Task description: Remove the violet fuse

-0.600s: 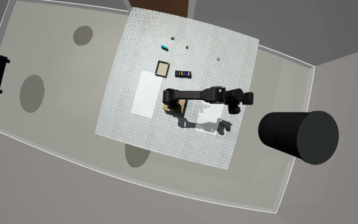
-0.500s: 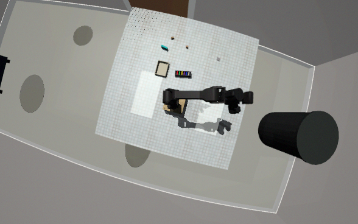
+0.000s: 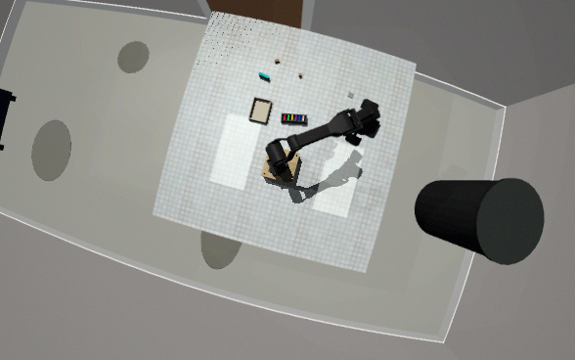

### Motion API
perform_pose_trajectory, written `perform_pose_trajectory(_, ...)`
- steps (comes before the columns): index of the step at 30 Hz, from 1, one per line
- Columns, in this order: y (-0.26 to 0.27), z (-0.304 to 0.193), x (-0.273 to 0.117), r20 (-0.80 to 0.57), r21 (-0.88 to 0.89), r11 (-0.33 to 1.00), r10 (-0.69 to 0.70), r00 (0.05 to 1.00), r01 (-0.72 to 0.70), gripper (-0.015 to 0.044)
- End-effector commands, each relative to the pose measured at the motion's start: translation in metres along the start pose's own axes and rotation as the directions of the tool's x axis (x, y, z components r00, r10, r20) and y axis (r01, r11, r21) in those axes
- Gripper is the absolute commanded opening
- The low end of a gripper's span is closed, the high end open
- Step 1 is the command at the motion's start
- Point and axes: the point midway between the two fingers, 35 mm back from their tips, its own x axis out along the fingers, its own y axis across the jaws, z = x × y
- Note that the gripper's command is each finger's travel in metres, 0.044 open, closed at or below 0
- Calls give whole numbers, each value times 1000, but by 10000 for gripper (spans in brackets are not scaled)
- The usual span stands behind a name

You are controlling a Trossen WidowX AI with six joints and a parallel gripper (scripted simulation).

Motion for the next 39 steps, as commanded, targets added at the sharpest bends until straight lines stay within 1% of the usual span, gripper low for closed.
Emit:
perform_pose_trajectory(1, -1, -64, 21, -128, -291, 957, -52, 990, 13, 74)
perform_pose_trajectory(3, -3, -99, 29, -194, -438, 899, -83, 977, -10, 74)
perform_pose_trajectory(6, -11, -152, 36, -282, -637, 768, -141, 949, -76, 74)
perform_pose_trajectory(9, -25, -204, 38, -354, -788, 591, -208, 912, -171, 74)
perform_pose_trajectory(11, -37, -236, 36, -391, -856, 454, -257, 884, -247, 74)
perform_pose_trajectory(13, -52, -269, 33, -421, -895, 298, -311, 852, -333, 74)
perform_pose_trajectory(15, -70, -301, 27, -441, -896, 125, -373, 816, -427, 74)
perform_pose_trajectory(18, -102, -342, 15, -449, -819, -127, -464, 763, -559, 74)
perform_pose_trajectory(19, -112, -352, 11, -446, -782, -194, -490, 749, -593, 74)
perform_pose_trajectory(20, -118, -358, 8, -443, -756, -233, -506, 740, -612, 74)
perform_pose_trajectory(39, -128, -357, 17, -441, -746, -248, -512, 737, -619, 74)
